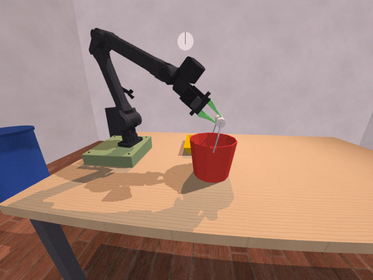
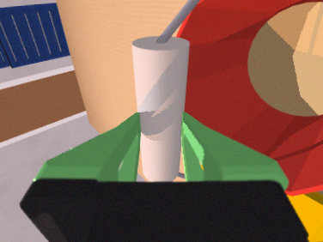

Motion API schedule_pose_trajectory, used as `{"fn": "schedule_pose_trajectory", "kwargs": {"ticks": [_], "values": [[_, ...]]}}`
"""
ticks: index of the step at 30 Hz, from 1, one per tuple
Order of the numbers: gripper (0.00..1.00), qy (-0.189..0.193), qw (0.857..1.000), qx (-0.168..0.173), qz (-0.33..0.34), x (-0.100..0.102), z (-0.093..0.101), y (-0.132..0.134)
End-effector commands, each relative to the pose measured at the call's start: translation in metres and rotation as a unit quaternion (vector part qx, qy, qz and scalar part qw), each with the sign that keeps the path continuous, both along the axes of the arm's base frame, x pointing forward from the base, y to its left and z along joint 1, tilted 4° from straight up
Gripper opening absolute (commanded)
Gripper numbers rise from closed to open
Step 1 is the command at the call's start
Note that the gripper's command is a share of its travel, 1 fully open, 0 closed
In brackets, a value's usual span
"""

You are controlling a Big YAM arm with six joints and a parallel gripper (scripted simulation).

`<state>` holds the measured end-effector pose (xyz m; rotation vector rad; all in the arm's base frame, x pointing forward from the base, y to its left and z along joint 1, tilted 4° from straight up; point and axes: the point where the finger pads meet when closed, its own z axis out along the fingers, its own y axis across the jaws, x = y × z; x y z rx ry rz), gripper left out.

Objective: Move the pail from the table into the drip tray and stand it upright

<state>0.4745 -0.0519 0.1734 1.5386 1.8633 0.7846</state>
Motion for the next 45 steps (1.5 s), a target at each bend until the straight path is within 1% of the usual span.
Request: {"fn": "schedule_pose_trajectory", "kwargs": {"ticks": [1,7,17,31,37,39,45], "values": [[0.21,-0.030,1.000,-0.007,0.004,0.010,0.027,-0.001],[0.21,-0.037,0.999,-0.006,0.004,0.010,0.032,-0.001],[0.21,-0.058,0.998,-0.003,0.006,0.009,0.049,0.001],[0.21,-0.075,0.997,-0.003,0.005,0.009,0.061,0.000],[0.21,-0.092,0.996,-0.002,0.005,0.009,0.073,0.000],[0.21,-0.092,0.996,-0.002,0.005,0.009,0.073,0.000],[0.21,-0.108,0.994,-0.002,0.005,0.010,0.083,0.000]]}}
